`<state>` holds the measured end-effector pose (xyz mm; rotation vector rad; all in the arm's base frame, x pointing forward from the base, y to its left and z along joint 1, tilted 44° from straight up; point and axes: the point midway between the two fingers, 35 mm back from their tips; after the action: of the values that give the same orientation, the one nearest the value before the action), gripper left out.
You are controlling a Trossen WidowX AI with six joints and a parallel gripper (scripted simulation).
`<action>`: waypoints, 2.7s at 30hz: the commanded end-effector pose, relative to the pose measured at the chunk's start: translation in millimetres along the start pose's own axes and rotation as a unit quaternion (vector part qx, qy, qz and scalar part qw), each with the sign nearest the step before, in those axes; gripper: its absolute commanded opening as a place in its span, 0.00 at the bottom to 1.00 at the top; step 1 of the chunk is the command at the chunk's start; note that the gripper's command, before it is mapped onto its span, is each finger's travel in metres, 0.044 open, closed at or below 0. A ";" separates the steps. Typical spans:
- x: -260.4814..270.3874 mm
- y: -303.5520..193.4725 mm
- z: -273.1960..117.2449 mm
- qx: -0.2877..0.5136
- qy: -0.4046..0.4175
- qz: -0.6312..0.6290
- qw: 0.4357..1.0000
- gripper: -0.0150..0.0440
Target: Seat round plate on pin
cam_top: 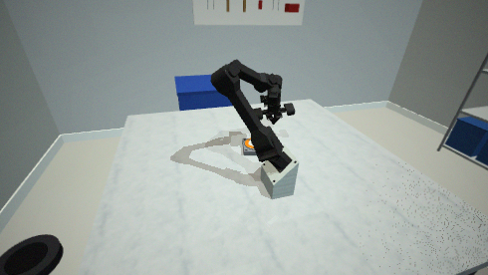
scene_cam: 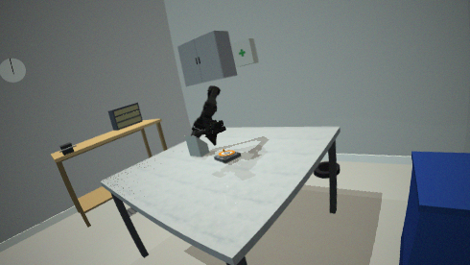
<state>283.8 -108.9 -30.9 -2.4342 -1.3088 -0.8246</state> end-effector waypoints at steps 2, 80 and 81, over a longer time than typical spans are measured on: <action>71.3 -53.3 -2.3 0.123 0.038 -0.056 0.990 0.25; 61.1 -102.7 40.0 0.180 0.052 -0.077 0.979 0.25; 60.3 -102.5 40.1 0.180 0.052 -0.077 0.979 0.25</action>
<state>241.1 12.0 -26.6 -2.0002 -1.4719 -0.6844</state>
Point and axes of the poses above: the point midway between the two fingers, 35 mm back from their tips, its own z axis out along the fingers, its own x axis across the jaws, y = z × x, and after that the axes turned 13 degrees about z, right-handed
